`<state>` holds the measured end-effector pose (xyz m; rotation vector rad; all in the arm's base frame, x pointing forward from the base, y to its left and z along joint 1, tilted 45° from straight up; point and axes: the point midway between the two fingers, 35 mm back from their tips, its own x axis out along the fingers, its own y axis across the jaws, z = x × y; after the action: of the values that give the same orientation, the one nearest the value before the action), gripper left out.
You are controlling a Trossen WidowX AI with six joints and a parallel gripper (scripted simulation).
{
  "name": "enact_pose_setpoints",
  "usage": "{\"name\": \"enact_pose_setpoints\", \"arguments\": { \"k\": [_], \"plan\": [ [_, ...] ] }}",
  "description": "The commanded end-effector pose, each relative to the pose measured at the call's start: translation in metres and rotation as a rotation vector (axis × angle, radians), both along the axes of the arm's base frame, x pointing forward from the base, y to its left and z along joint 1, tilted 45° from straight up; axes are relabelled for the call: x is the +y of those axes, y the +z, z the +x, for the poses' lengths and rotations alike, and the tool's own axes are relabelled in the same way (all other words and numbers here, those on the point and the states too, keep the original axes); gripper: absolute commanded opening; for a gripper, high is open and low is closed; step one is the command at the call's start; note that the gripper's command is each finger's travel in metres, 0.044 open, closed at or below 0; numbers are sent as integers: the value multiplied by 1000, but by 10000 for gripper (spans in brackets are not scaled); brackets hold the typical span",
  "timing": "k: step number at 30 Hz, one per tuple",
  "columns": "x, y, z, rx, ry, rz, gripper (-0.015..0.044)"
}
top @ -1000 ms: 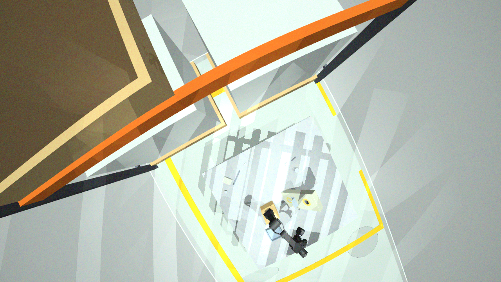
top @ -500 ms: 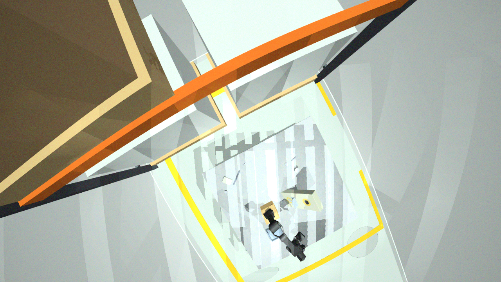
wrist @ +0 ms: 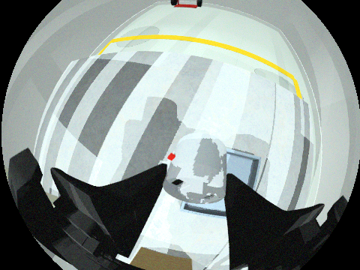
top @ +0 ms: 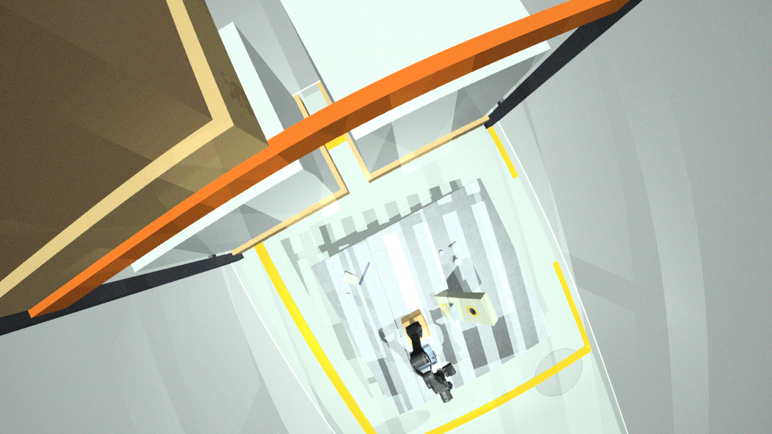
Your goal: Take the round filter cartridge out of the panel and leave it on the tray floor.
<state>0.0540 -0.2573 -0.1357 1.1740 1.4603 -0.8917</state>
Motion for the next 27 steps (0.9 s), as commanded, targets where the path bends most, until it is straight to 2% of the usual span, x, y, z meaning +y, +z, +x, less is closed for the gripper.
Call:
{"name": "enact_pose_setpoints", "arguments": {
  "k": [1,9,16,27],
  "plan": [
    [15,-19,-35,87,-90,-10,0],
    [45,-41,-83,219,-228,-20,0],
    [48,-44,-85,222,-231,-20,0],
    [79,-80,-92,223,-231,-20,0]
  ]
}}
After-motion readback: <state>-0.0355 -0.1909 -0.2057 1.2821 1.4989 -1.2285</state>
